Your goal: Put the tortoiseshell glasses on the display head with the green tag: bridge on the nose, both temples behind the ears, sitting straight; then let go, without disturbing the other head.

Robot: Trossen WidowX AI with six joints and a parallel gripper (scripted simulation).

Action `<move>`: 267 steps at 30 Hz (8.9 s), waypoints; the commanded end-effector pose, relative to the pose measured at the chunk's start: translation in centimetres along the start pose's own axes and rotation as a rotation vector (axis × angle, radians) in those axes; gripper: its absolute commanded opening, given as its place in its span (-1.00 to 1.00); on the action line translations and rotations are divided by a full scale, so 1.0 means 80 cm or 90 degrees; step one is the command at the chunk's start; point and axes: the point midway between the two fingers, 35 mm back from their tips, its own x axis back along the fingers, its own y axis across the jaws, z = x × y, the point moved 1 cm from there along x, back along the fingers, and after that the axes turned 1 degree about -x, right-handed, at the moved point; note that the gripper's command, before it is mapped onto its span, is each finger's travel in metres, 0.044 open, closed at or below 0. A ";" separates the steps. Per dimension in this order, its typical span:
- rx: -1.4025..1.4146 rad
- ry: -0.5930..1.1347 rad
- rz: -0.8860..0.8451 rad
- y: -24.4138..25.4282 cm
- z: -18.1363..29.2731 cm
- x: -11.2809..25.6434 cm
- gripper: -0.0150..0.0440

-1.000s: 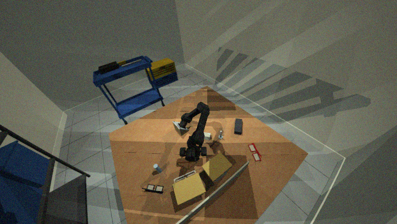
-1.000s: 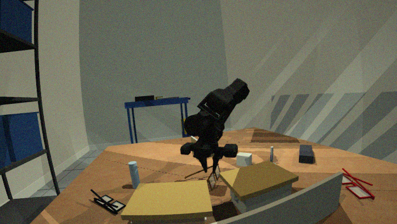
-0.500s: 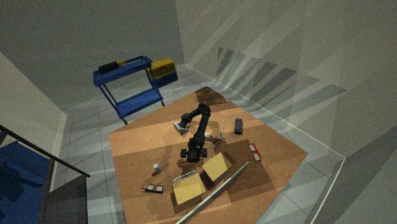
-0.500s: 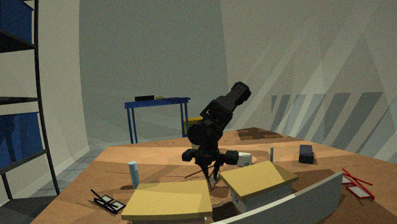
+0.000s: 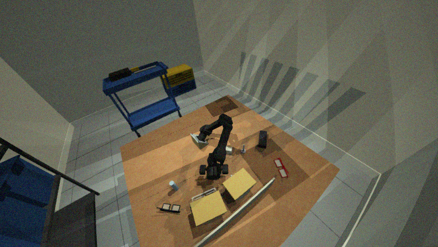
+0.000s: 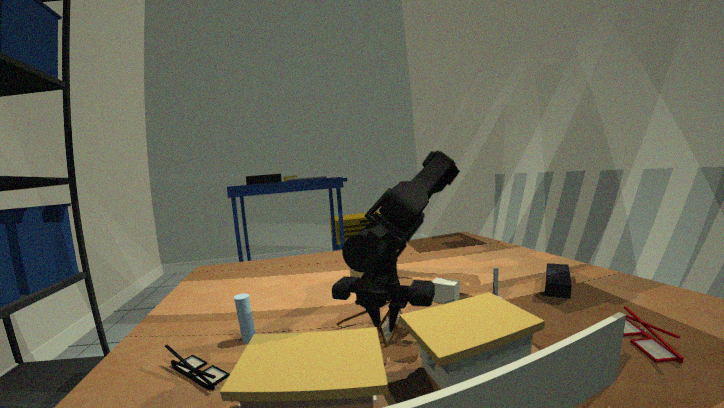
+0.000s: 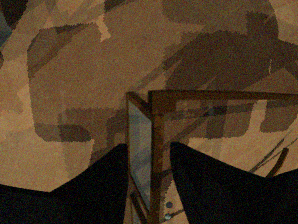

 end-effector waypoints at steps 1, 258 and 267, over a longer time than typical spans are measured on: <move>0.001 0.000 0.000 0.001 0.000 0.000 -0.22; -0.153 -0.003 -0.003 0.176 0.126 0.124 -0.49; 0.023 -0.004 -0.001 0.161 0.127 0.127 -0.49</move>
